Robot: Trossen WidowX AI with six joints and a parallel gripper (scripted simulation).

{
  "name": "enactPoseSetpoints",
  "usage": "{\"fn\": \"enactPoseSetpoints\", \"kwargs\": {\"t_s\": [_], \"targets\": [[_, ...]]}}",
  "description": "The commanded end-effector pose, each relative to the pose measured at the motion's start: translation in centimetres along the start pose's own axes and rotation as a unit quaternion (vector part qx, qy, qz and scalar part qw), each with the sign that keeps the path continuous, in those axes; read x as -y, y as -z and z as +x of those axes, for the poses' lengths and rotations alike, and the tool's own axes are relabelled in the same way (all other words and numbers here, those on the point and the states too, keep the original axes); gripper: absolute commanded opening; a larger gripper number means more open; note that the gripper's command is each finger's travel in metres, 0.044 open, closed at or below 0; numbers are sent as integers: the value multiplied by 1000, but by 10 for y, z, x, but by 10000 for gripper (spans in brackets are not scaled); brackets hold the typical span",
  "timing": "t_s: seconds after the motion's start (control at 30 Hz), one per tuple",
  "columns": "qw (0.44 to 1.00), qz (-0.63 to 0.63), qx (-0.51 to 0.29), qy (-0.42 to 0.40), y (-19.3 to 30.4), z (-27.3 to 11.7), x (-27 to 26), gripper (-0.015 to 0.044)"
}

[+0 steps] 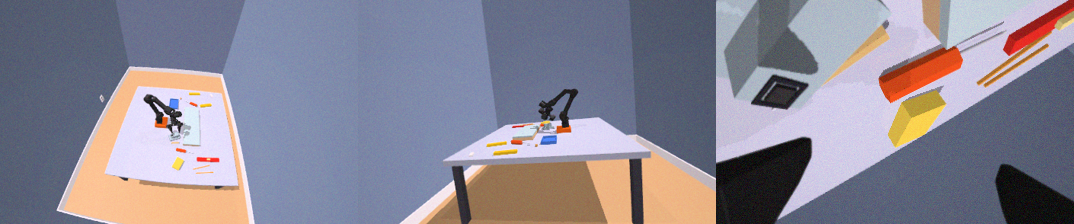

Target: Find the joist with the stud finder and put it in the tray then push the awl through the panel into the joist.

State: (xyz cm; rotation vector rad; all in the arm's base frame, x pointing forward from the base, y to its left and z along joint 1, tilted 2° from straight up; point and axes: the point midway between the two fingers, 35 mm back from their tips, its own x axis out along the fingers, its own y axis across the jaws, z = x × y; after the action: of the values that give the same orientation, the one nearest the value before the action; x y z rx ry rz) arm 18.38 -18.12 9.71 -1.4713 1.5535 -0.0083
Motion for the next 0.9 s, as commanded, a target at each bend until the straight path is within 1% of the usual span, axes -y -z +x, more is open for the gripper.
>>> {"fn": "enactPoseSetpoints", "kwargs": {"t_s": [0.0, 0.13, 0.3, 0.47, 0.63, 0.7, 0.73, 0.87], "targets": [[920, 378, 5, -107, -5, 11, -1, 440], [873, 469, -9, -132, -6, 13, -2, 440], [800, 576, -35, -162, -7, 16, -4, 440], [713, 671, -70, -190, -8, 18, -6, 440], [613, 754, -111, -208, -9, 20, -8, 440], [609, 760, -112, -195, -2, 26, -8, 440], [595, 773, -117, -187, 4, 31, -8, 440], [471, 843, -165, -199, 1, 31, -11, 440]]}}
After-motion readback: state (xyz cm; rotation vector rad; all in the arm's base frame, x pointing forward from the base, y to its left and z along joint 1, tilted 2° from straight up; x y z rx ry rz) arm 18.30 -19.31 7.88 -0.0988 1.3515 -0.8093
